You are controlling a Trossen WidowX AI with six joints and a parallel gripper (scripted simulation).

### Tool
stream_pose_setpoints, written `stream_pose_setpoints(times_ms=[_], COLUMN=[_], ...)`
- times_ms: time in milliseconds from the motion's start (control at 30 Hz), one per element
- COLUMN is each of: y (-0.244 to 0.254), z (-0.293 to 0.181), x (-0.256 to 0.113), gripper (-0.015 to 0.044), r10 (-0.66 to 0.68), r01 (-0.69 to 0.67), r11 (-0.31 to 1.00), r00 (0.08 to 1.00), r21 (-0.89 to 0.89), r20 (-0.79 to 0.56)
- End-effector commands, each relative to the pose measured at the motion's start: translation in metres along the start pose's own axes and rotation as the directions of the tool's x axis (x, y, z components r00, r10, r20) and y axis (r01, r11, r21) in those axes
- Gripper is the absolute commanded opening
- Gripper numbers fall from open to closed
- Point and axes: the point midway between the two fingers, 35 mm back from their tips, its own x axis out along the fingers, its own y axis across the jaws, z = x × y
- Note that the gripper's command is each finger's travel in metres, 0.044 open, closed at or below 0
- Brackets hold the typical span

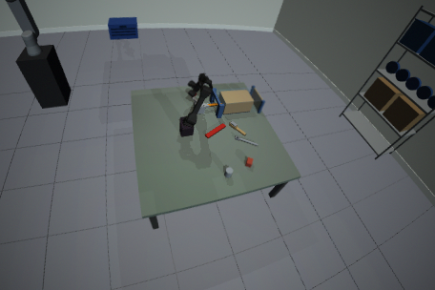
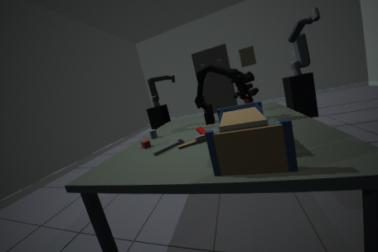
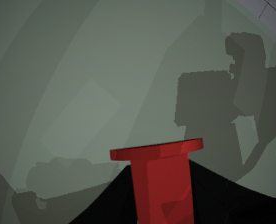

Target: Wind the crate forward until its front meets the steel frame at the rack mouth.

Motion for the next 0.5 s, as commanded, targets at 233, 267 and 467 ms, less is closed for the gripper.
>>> stream_pose_setpoints(times_ms=[233, 267, 467], y=[0.025, 0.026, 0.033], z=[0.004, 0.004, 0.004], x=[0.005, 0.005, 0.005], gripper=[0.0000, 0.0000, 0.0000], r10=[0.036, 0.036, 0.037], r01=[-0.036, -0.036, -0.037], r11=[0.999, 0.999, 0.999], r00=[0.999, 0.999, 0.999], r21=[-0.003, -0.003, -0.003], r20=[-0.001, -0.001, -0.001])
